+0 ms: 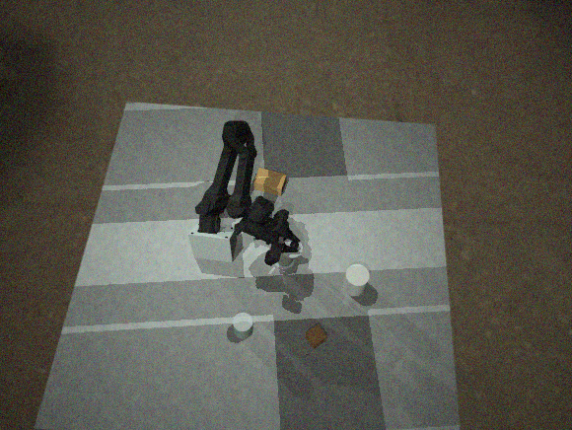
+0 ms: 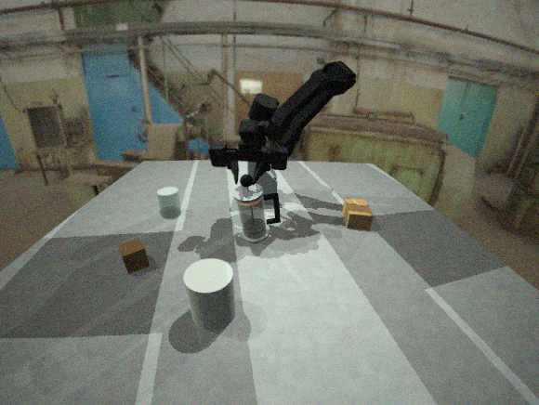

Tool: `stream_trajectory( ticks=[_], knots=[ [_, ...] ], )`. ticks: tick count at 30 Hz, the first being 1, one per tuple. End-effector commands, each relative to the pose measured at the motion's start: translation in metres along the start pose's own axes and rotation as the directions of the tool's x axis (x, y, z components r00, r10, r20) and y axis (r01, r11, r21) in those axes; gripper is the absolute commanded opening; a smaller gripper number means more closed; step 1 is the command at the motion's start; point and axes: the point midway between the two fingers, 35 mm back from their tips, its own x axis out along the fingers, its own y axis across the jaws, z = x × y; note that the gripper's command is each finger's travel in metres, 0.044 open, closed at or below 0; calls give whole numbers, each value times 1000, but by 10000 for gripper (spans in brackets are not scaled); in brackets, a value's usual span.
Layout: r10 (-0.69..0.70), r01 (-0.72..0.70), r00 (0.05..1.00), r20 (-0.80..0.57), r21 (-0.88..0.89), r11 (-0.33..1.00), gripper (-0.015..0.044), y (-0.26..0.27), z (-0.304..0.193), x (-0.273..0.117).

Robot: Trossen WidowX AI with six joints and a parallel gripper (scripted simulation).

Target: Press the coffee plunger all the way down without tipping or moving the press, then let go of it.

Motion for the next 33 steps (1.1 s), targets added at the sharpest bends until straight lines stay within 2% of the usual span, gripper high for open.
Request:
stream_trajectory(
  ticks=[1, 8, 9, 17, 20, 30, 33],
  knots=[
    [-3, 3, 1000, 1, 0, 1000, 250, 0, 0, 0],
    [-3, 3, 1000, 1, 0, 1000, 434, 0, 0, 0],
    [-3, 3, 1000, 1, 0, 1000, 440, 0, 0, 0],
    [-42, 43, 997, 59, -5, 999, 440, -8, 23, -4],
    [-46, 46, 998, 42, -7, 999, 440, -10, 26, -10],
    [-4, 4, 1000, -14, 9, 1000, 440, 16, 46, -73],
    [2, -2, 1000, -12, 11, 1000, 440, 20, 47, -78]
  ],
)
